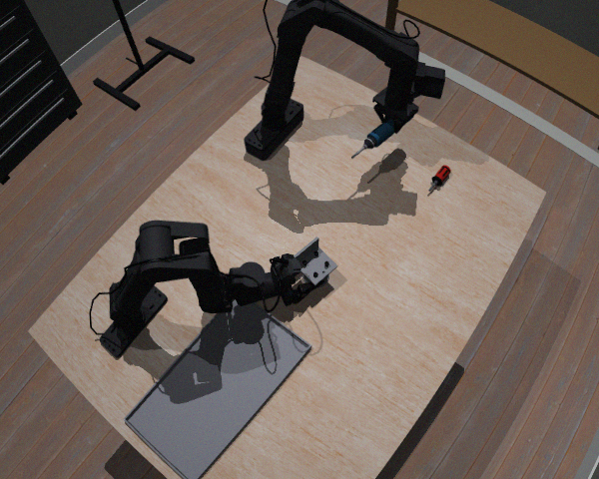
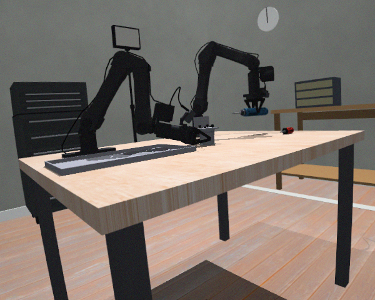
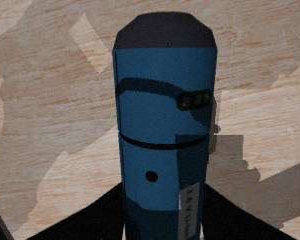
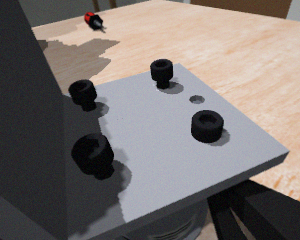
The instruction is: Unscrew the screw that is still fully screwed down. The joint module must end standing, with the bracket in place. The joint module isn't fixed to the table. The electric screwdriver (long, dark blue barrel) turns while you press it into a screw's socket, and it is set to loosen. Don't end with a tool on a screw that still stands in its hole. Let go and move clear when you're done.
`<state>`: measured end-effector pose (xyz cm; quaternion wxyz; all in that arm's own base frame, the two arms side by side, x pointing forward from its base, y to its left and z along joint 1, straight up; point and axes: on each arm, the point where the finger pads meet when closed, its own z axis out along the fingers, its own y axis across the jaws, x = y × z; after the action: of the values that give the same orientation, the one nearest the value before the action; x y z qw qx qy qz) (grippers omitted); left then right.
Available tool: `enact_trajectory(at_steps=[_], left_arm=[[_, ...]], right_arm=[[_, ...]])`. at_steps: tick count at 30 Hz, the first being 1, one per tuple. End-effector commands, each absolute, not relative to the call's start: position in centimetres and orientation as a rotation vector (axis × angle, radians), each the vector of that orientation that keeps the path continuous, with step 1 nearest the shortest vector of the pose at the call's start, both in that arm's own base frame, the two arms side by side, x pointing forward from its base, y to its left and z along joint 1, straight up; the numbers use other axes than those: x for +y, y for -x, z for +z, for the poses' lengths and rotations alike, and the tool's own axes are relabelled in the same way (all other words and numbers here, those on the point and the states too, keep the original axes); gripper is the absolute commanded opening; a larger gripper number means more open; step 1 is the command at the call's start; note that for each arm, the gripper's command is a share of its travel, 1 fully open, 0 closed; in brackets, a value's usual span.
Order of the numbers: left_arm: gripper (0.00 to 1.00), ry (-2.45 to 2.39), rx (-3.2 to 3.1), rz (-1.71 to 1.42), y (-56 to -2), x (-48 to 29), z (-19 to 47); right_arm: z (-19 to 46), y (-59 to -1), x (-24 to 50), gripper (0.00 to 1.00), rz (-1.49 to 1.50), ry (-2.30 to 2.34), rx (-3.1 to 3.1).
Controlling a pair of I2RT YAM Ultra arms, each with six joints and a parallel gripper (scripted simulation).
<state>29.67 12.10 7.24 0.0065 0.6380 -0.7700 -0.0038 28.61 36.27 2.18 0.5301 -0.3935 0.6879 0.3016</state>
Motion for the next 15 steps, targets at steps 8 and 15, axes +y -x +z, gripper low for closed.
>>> enact_trajectory(at_steps=[8,15], left_arm=[[0.42,-2.021,-2.467,-0.001,-30.45,12.45,9.69],[0.42,-2.021,-2.472,0.006,-30.56,12.42,9.87]], right_arm=[[2.36,-28.73,36.43,0.59,0.720,0.935,1.643],[2.36,-28.73,36.43,0.59,0.720,0.935,1.643]])
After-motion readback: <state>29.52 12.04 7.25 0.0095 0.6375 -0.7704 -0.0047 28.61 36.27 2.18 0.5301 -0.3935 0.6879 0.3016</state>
